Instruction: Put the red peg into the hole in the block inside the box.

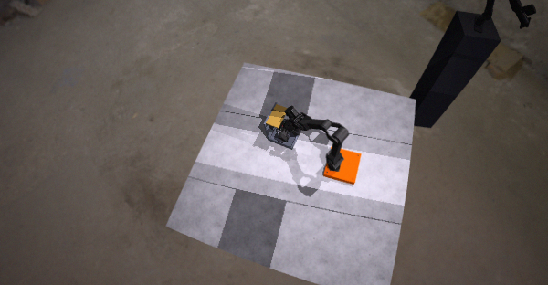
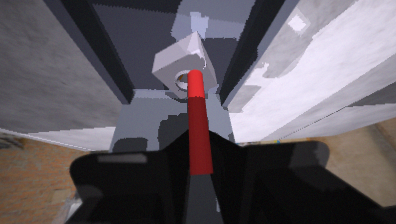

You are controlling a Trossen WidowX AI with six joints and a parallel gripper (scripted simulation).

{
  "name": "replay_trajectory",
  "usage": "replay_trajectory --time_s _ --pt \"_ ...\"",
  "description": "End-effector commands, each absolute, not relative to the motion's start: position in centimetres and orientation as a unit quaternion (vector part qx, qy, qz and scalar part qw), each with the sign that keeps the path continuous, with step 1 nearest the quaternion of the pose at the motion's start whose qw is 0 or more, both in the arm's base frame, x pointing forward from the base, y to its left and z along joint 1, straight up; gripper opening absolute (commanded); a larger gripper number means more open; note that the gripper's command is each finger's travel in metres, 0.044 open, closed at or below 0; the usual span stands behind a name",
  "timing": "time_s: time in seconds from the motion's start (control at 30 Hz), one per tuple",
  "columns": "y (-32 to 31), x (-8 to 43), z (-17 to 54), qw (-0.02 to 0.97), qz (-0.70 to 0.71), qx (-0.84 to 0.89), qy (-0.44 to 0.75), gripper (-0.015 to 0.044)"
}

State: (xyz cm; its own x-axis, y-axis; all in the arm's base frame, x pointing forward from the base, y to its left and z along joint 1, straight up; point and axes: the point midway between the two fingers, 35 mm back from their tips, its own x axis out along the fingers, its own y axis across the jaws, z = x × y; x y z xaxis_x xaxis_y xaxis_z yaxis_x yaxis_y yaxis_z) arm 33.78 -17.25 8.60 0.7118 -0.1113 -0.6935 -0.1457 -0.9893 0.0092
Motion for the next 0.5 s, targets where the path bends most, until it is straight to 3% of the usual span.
replay_trajectory --time_s 0.0,0.47 --pt "-17.45 34.07 8.77 0.023 0.371 -0.925 0.073 0.0000" --pt "-17.65 34.57 8.80 0.023 0.371 -0.926 0.073 0.0000"
